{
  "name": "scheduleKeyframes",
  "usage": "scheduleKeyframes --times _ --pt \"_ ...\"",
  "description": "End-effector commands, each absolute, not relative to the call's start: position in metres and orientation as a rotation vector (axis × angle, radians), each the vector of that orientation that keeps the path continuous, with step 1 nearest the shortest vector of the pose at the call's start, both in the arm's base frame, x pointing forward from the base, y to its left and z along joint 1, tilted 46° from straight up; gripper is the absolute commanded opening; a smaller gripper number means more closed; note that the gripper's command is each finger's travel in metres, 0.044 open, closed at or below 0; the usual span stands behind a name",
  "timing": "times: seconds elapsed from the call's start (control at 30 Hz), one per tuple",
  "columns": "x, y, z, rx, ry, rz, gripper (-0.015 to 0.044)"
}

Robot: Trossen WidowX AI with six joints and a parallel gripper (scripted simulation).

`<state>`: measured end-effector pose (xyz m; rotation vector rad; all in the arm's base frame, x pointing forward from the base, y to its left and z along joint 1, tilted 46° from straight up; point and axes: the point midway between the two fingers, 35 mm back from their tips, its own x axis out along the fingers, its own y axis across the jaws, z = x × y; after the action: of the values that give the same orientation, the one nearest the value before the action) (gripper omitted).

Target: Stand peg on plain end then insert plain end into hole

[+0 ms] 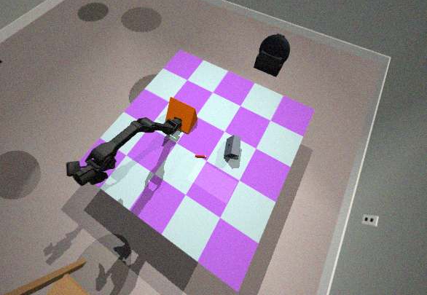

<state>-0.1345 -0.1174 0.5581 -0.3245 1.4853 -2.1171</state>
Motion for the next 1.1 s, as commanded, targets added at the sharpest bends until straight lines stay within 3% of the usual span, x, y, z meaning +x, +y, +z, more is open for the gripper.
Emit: scheduleKeyframes --times 0.0,0.63,1.07 --pt "-0.134 -0.118 0.558 -0.327 1.485 -2.114 0.0426" --pt "-0.078 -0.229 0.508 -0.429 1.415 -1.696 0.044" --pt "0.047 -0.295 0.413 -0.38 1.354 -1.276 0.044"
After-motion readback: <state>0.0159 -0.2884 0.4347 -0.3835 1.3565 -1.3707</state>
